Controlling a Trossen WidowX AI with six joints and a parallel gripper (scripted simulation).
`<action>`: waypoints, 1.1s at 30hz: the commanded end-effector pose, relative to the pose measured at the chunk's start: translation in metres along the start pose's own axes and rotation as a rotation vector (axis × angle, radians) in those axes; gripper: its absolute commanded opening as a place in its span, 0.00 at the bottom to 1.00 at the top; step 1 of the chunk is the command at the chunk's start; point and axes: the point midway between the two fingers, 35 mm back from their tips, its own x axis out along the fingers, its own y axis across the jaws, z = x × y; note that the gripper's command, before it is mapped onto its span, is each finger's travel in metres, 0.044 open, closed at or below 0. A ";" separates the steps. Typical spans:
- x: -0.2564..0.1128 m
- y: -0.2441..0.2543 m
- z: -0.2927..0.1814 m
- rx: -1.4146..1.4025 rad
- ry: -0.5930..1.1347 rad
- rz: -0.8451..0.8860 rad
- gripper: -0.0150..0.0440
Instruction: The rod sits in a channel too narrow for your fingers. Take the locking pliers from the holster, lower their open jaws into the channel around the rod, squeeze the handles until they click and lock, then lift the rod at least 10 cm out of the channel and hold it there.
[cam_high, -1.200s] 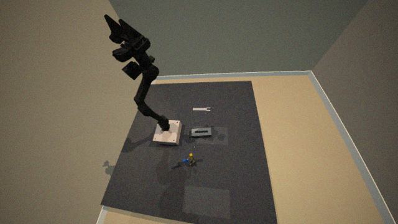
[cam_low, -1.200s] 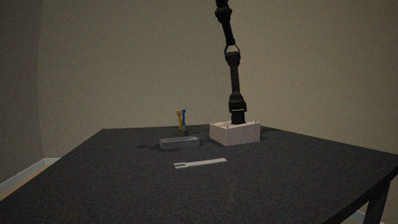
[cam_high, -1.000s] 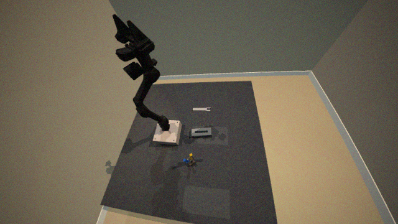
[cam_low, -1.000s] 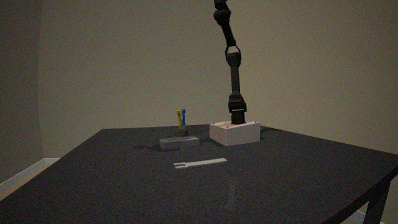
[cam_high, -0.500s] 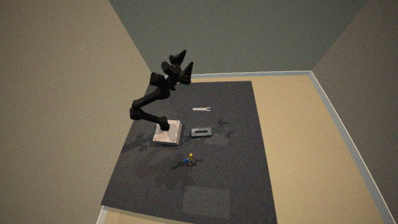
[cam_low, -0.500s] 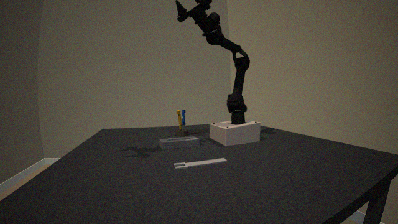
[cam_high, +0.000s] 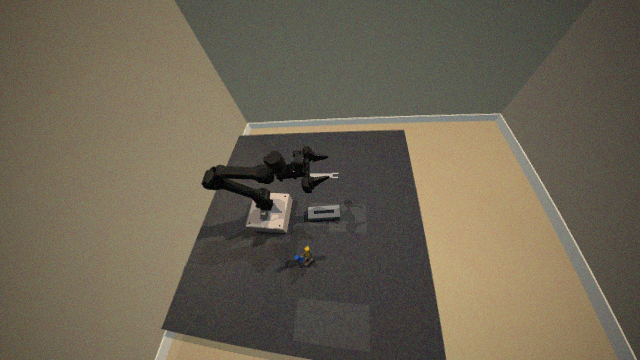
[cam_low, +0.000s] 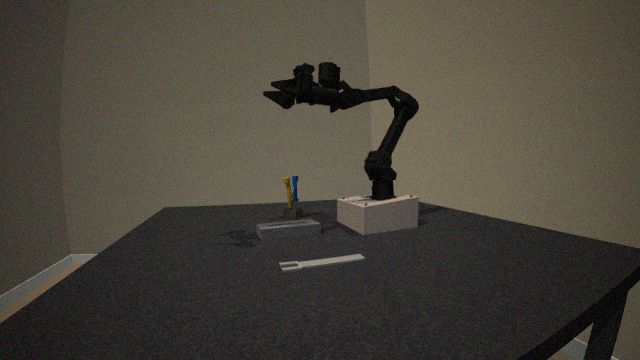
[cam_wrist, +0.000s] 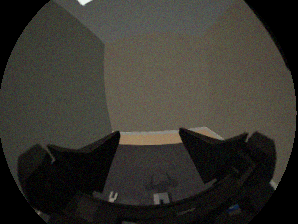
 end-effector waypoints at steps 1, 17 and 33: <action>-0.010 -0.015 -0.039 -0.019 0.100 -0.044 1.00; -0.055 -0.043 -0.198 0.428 0.946 -0.355 1.00; -0.145 -0.047 -0.241 0.671 1.468 -0.775 1.00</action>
